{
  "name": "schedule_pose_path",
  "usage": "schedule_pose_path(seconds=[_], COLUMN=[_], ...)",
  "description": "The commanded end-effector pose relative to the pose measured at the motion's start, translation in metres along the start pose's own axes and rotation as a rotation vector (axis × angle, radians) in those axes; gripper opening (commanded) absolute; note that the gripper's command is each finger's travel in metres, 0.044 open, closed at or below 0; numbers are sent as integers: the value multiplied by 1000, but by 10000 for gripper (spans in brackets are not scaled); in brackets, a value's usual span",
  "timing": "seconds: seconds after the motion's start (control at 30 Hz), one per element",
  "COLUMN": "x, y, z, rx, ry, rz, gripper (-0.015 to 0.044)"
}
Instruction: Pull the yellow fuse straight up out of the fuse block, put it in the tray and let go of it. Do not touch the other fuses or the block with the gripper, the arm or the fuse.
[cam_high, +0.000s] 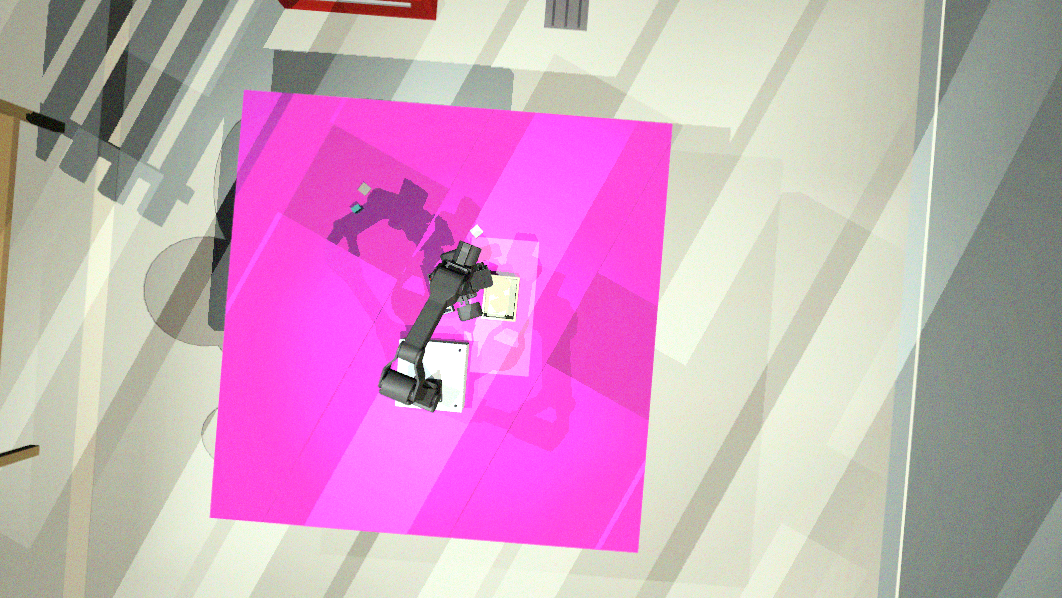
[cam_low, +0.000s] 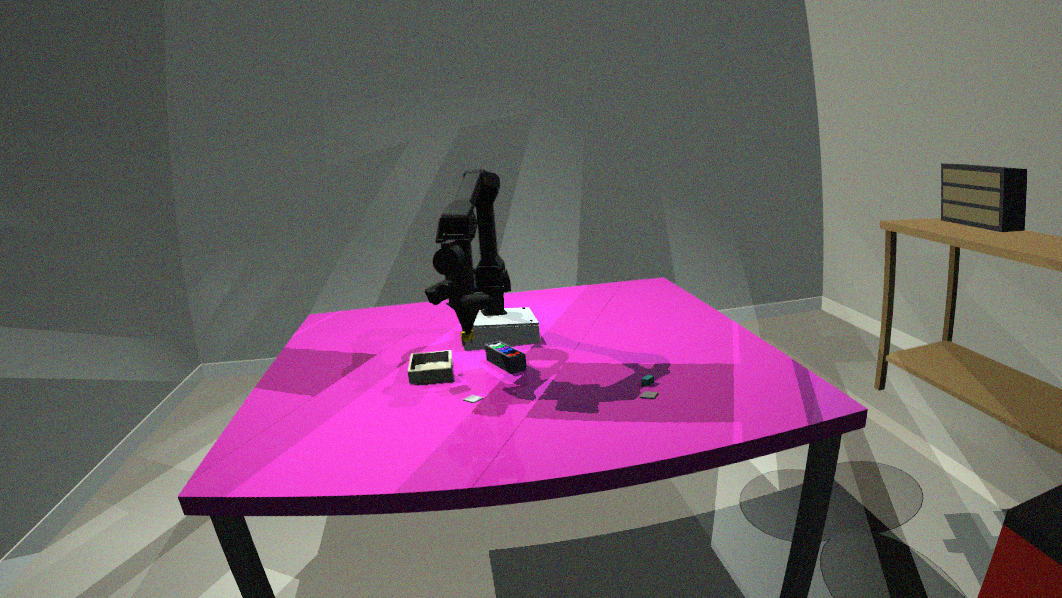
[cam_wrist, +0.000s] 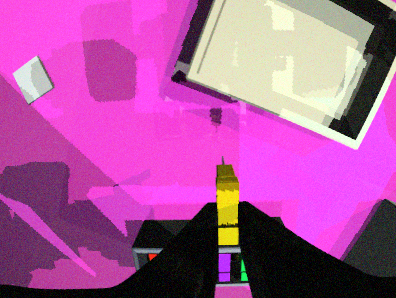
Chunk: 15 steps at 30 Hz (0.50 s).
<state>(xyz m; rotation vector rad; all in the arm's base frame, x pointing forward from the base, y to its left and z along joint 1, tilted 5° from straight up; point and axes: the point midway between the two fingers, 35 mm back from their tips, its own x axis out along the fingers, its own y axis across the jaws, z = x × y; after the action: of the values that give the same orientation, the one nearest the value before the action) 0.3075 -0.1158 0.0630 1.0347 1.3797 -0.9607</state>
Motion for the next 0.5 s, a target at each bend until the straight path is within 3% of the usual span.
schedule_pose_path(seconds=[0.0,0.47], x=[-2,-1], y=[-12,-60], z=[21,78], rx=[-5,-5], ry=[-8,-10], rz=[-1,-6], gripper=[0,0])
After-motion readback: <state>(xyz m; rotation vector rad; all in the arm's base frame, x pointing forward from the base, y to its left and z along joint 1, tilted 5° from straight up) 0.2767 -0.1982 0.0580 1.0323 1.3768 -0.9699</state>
